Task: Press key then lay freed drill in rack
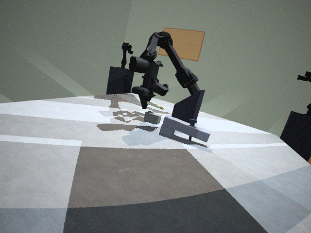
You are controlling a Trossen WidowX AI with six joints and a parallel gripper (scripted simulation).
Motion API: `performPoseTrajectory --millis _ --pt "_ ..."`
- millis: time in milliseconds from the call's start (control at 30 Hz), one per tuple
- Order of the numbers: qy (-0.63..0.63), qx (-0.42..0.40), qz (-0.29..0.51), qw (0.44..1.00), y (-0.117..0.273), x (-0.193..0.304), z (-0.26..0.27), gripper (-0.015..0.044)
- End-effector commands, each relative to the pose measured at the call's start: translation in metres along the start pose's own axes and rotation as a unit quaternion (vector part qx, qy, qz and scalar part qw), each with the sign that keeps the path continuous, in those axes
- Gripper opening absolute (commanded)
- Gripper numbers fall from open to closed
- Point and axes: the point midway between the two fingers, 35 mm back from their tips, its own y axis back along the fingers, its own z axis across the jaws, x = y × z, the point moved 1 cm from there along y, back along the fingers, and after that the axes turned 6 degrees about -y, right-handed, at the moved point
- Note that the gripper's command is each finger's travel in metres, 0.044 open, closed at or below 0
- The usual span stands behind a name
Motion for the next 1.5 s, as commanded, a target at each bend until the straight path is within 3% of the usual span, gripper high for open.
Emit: performPoseTrajectory --millis 0,1467 --pt "-0.001 0.005 -0.001 1.0 0.001 0.003 0.007 0.0" --pt "0.0 0.004 0.001 1.0 -0.042 0.012 0.023 0.0"
